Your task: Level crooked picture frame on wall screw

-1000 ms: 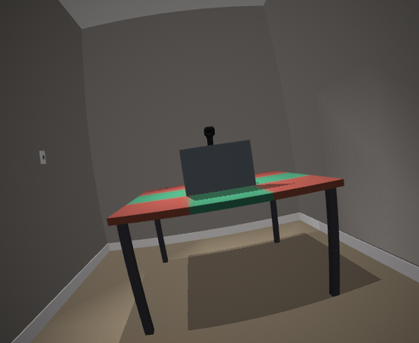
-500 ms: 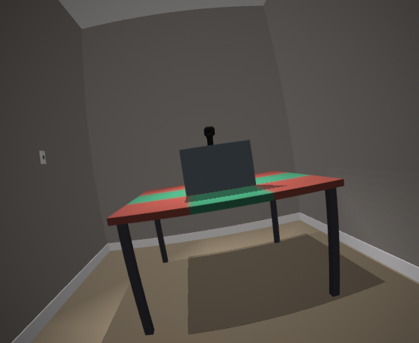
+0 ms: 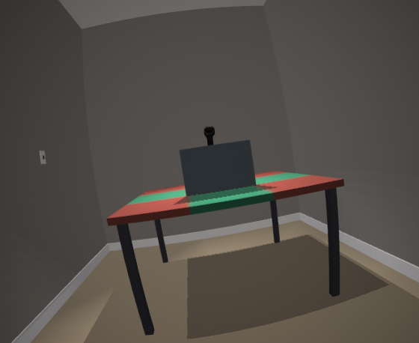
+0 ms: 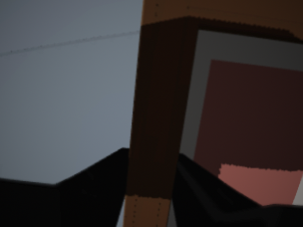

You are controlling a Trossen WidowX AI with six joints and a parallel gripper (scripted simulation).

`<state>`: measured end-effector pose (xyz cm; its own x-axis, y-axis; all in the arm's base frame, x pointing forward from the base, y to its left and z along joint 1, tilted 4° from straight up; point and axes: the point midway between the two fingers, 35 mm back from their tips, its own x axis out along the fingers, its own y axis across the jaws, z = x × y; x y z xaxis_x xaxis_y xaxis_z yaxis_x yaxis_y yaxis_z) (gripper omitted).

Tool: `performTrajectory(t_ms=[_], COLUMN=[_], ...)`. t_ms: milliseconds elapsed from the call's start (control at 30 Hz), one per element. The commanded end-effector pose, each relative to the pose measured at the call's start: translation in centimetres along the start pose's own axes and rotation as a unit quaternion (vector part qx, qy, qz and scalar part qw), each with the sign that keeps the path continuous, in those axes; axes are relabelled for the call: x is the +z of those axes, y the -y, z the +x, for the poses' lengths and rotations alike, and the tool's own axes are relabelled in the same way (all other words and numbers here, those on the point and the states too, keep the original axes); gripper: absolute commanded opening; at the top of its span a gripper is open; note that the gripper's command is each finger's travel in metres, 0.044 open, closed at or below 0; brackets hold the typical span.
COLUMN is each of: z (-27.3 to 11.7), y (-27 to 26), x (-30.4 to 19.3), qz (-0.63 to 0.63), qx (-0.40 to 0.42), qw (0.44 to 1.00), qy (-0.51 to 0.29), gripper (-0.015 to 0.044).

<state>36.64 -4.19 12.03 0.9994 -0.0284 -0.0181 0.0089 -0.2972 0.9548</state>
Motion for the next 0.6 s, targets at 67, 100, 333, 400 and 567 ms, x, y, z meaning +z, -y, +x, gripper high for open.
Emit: performTrajectory(t_ms=[67,100,333,400,567], z=[0.01,0.01,0.01,0.01,0.01], y=[-0.03,-0.03,-0.11,-0.13,-0.19], x=[-0.02,-0.02,-0.02,-0.03,-0.04], qz=[-0.021,-0.021,-0.042,-0.047,-0.06], qx=[-0.001,-0.001,-0.001,-0.002,-0.002], qw=[1.0,1.0,0.999,0.999,0.998], qy=[0.0,0.0,0.0,0.0,0.0], gripper=[0.0,0.0,0.0,0.0,0.0])
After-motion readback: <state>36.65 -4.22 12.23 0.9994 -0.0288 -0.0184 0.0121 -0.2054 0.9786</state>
